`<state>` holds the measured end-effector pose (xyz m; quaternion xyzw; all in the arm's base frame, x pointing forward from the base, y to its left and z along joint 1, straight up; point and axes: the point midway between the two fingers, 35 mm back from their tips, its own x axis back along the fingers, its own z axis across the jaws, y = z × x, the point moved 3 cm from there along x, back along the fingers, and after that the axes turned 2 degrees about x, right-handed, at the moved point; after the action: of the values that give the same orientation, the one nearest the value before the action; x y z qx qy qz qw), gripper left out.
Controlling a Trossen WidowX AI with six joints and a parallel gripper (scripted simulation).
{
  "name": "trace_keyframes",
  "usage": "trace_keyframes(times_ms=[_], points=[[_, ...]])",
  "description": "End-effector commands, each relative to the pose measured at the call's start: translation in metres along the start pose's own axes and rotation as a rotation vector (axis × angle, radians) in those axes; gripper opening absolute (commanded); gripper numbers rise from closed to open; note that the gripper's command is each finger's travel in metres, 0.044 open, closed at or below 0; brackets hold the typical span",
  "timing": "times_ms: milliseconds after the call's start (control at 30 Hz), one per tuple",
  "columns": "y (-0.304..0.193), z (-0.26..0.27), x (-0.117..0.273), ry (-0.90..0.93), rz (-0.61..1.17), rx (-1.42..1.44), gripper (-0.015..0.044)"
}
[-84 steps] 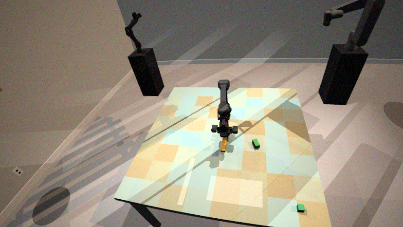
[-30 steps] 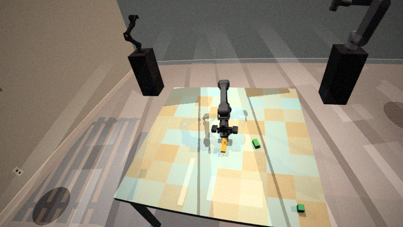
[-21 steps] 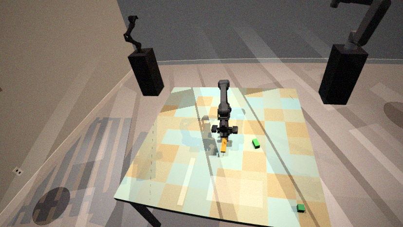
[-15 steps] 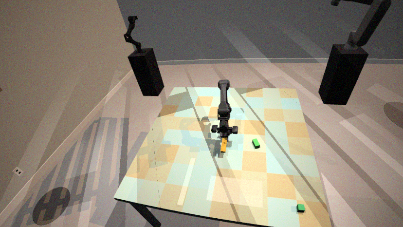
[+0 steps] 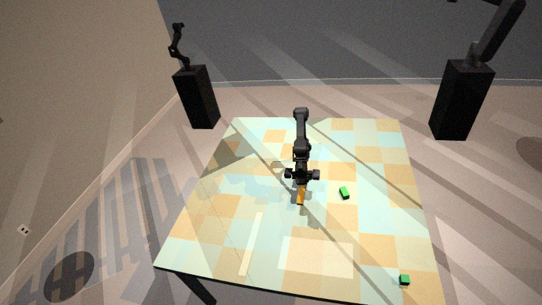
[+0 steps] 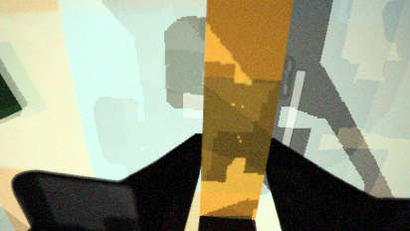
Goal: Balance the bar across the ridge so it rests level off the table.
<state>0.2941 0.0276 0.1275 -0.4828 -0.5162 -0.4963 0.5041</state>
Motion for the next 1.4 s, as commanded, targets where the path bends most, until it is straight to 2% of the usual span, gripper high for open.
trace_keyframes(times_ms=[0, 1367], points=[[0.0001, 0.0, 0.0002, 0.0, -0.001, 0.0, 0.0167], [0.0001, 0.0, 0.0002, 0.0, -0.001, 0.0, 0.0185]])
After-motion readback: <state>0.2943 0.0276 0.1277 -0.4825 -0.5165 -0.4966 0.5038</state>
